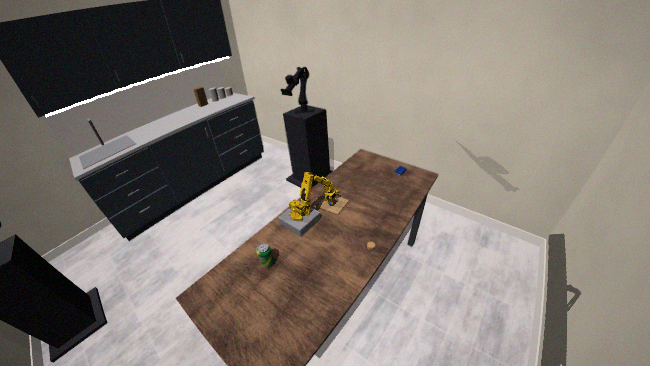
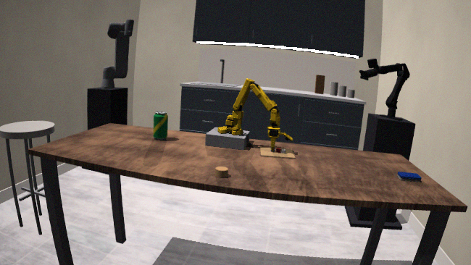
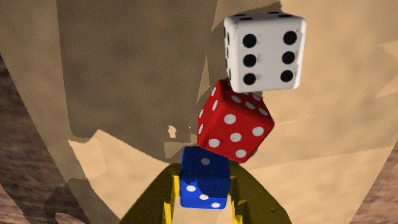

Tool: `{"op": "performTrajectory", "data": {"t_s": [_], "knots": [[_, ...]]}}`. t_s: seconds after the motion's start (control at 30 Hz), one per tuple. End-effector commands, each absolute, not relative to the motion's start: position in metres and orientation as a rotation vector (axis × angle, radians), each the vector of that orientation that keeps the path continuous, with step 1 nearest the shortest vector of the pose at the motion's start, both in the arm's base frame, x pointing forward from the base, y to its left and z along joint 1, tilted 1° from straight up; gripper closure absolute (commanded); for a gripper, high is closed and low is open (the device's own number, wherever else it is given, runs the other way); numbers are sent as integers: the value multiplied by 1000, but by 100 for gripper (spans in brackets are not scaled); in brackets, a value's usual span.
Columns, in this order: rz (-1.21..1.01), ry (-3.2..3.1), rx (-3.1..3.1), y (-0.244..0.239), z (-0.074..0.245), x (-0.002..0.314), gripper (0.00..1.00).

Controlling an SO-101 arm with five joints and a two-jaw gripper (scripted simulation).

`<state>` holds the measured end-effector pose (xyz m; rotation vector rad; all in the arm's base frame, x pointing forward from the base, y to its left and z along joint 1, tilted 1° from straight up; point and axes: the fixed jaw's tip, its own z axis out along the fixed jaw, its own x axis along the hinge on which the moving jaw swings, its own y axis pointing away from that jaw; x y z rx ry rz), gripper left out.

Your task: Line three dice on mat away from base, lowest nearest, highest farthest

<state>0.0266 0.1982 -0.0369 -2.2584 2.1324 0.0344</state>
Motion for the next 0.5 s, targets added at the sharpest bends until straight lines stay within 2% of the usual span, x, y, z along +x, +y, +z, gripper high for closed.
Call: {"op": "performTrajectory", "data": {"t_s": [0.0,0.27,0.47], "knots": [[15,2142,-2279,193,-41,24,92],[15,2142,-2279,193,-41,24,91],[15,2142,-2279,193,-41,24,86]]}}
